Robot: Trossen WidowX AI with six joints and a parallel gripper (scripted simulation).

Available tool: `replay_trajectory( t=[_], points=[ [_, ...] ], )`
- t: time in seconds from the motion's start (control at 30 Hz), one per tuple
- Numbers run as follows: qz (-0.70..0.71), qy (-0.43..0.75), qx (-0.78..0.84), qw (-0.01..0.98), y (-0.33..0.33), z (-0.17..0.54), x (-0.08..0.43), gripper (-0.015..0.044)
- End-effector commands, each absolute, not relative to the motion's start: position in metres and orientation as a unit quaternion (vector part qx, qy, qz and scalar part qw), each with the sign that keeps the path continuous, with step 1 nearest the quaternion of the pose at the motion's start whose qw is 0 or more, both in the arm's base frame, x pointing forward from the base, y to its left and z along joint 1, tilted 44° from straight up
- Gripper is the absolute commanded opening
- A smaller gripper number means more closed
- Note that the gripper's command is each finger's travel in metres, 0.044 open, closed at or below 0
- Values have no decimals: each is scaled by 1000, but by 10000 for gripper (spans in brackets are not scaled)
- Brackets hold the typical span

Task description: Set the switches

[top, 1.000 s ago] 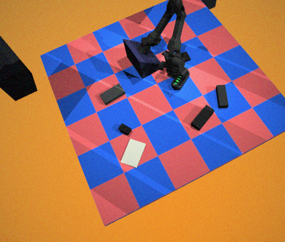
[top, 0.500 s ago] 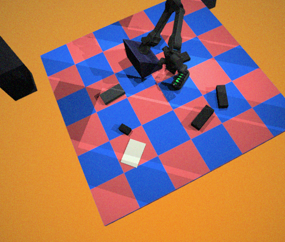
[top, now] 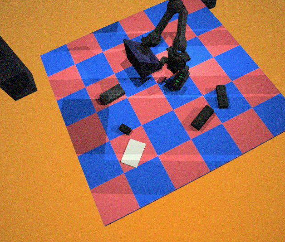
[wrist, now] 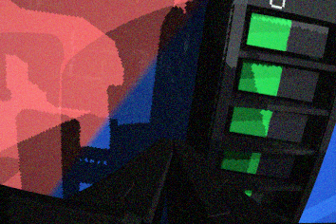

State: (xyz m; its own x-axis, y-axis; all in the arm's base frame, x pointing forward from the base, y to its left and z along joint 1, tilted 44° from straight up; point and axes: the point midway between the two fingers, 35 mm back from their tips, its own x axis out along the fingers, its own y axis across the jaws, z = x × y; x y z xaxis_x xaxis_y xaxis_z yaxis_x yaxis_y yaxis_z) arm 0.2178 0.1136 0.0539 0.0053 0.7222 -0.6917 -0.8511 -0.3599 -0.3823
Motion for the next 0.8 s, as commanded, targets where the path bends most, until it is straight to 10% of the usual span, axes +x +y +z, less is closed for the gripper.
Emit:
replay_trajectory(
  t=[0.0,0.53,0.77],
  points=[
    [706,77,-435,553,114,55,219,26],
    [719,89,-436,534,145,125,233,440],
    [719,90,-436,534,152,117,233,440]
  ],
)
